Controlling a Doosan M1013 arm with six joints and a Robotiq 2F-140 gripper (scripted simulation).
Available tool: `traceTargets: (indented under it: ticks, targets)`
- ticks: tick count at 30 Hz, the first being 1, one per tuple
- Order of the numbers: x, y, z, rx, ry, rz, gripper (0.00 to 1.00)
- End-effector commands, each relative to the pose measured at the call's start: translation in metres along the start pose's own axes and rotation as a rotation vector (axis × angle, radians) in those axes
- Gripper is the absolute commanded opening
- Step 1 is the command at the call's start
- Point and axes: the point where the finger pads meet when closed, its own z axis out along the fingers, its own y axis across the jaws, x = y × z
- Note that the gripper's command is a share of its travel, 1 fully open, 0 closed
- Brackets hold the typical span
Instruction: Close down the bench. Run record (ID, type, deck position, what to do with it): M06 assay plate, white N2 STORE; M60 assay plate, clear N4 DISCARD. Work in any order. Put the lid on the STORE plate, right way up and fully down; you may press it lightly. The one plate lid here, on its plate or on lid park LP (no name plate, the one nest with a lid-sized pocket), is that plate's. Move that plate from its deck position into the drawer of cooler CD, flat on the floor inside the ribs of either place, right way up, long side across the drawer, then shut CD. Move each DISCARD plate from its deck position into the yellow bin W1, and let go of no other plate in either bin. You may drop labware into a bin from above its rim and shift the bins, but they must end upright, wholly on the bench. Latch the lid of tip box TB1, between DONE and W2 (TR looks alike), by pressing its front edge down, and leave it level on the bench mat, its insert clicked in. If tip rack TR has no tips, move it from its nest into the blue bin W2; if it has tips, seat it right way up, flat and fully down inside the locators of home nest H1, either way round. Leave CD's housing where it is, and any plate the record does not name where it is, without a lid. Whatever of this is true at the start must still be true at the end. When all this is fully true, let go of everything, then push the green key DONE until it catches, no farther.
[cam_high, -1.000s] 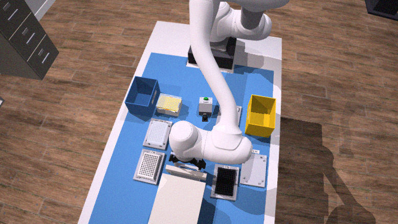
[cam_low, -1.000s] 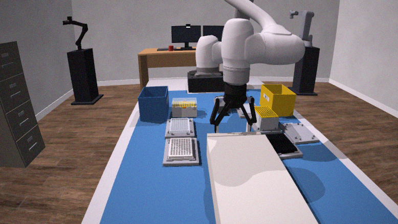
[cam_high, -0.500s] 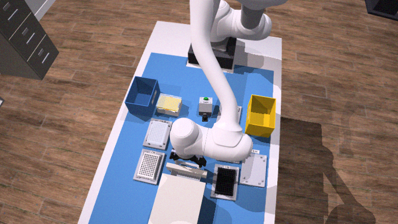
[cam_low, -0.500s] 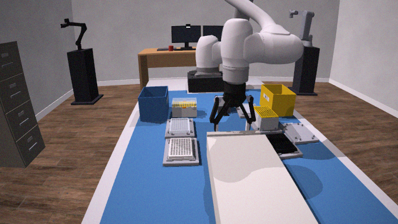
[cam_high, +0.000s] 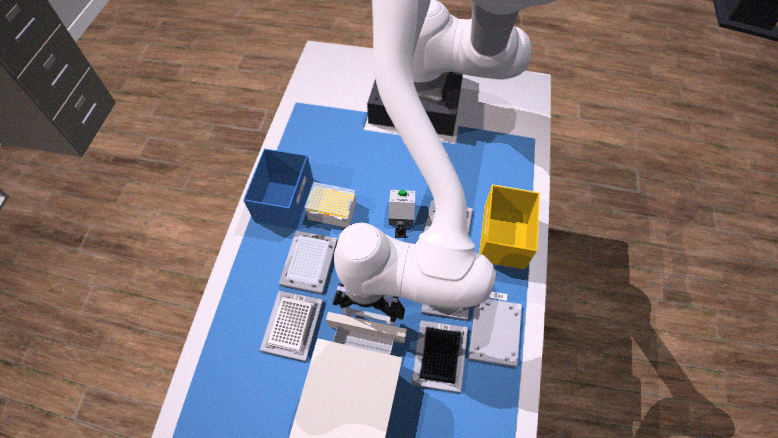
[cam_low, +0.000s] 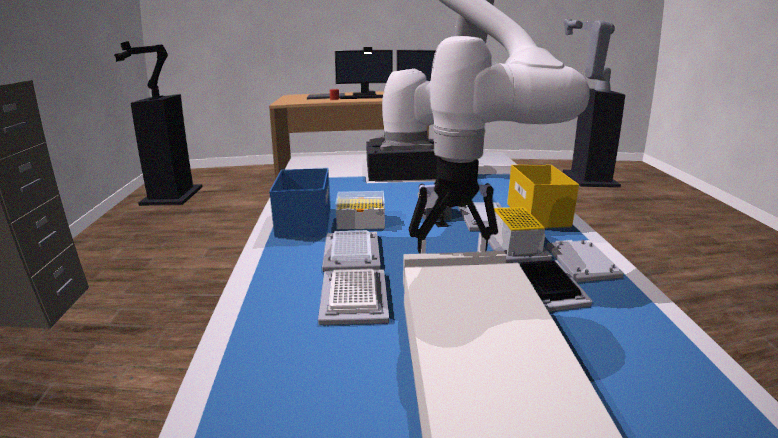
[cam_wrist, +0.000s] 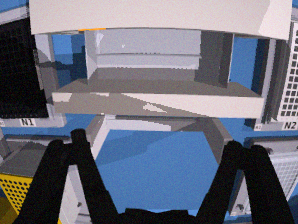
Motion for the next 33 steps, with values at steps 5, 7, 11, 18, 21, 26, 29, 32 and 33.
traceTargets:
  ticks: [5, 7, 11, 18, 21, 26, 29, 32, 33]
  targets:
    - [-0.01, 0.0, 0.0, 0.0, 0.0, 0.0, 0.0]
    - [-0.013, 0.0, 0.0, 0.0, 0.0, 0.0, 0.0]
    - [-0.018, 0.0, 0.0, 0.0, 0.0, 0.0, 0.0]
    - [-0.023, 0.0, 0.0, 0.0, 0.0, 0.0, 0.0]
    - [-0.027, 0.0, 0.0, 0.0, 0.0, 0.0, 0.0]
    - [-0.034, 0.0, 0.0, 0.0, 0.0, 0.0, 0.0]
    - [-0.036, 0.0, 0.0, 0.0, 0.0, 0.0, 0.0]
    - [-0.039, 0.0, 0.0, 0.0, 0.0, 0.0, 0.0]
    - [-0.04, 0.0, 0.0, 0.0, 0.0, 0.0, 0.0]
